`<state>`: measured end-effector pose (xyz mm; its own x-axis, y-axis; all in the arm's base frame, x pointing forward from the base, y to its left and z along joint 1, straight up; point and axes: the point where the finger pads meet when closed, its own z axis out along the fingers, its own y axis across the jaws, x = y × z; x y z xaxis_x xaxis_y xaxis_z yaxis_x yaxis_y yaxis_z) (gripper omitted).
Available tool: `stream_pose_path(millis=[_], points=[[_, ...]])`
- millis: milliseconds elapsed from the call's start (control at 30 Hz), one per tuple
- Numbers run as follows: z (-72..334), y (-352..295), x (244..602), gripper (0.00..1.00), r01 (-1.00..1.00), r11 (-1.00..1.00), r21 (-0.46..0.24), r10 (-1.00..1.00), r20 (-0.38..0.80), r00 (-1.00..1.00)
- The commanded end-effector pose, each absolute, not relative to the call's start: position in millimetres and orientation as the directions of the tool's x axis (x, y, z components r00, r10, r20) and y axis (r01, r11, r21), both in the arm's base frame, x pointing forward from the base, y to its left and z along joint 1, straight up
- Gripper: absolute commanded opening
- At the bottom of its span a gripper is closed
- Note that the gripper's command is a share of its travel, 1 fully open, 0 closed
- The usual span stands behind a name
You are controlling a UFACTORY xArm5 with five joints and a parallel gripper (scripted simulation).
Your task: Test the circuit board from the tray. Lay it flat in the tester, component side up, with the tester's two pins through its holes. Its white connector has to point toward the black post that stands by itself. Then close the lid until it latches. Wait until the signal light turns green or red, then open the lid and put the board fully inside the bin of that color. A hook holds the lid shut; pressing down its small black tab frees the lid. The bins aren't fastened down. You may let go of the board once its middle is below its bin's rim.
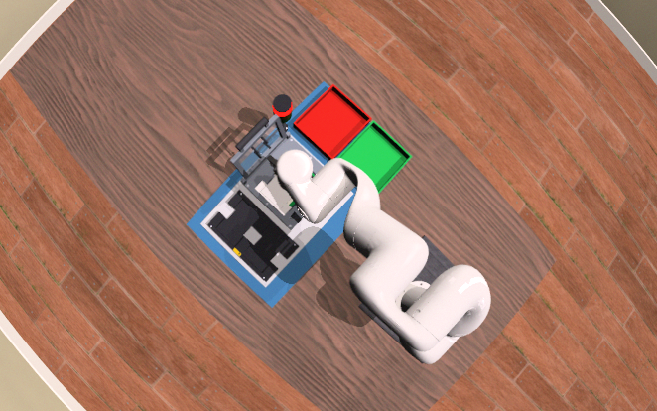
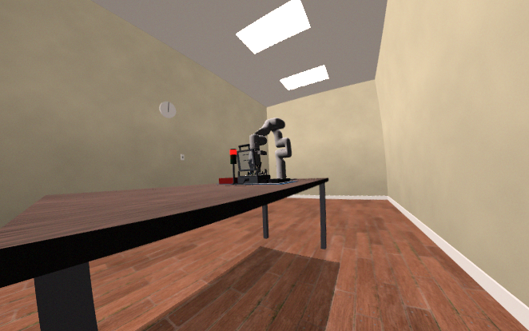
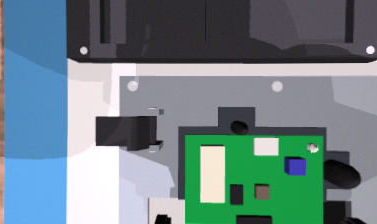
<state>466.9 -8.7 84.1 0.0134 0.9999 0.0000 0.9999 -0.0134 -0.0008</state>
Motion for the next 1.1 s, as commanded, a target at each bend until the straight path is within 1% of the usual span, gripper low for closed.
stream_pose_path(millis=[0, 200, 233, 667, 700, 1067], points=[[80.1, -8.7, 468.8, 1.00, 1.000, -0.013, 0.004, 1.000, 0.000, 0.013], [80.1, -8.7, 468.8, 1.00, 1.000, -0.013, 0.004, 1.000, 0.000, 0.013], [80.1, -8.7, 468.8, 0.95, 1.000, -0.013, 0.004, 1.000, 0.000, 0.013], [80.1, -8.7, 468.8, 0.95, 1.000, -0.013, 0.004, 1.000, 0.000, 0.013], [80.1, -8.7, 468.8, 0.89, 1.000, -0.013, 0.004, 1.000, 0.000, 0.013], [80.1, -8.7, 468.8, 0.89, 1.000, -0.013, 0.004, 1.000, 0.000, 0.013]])
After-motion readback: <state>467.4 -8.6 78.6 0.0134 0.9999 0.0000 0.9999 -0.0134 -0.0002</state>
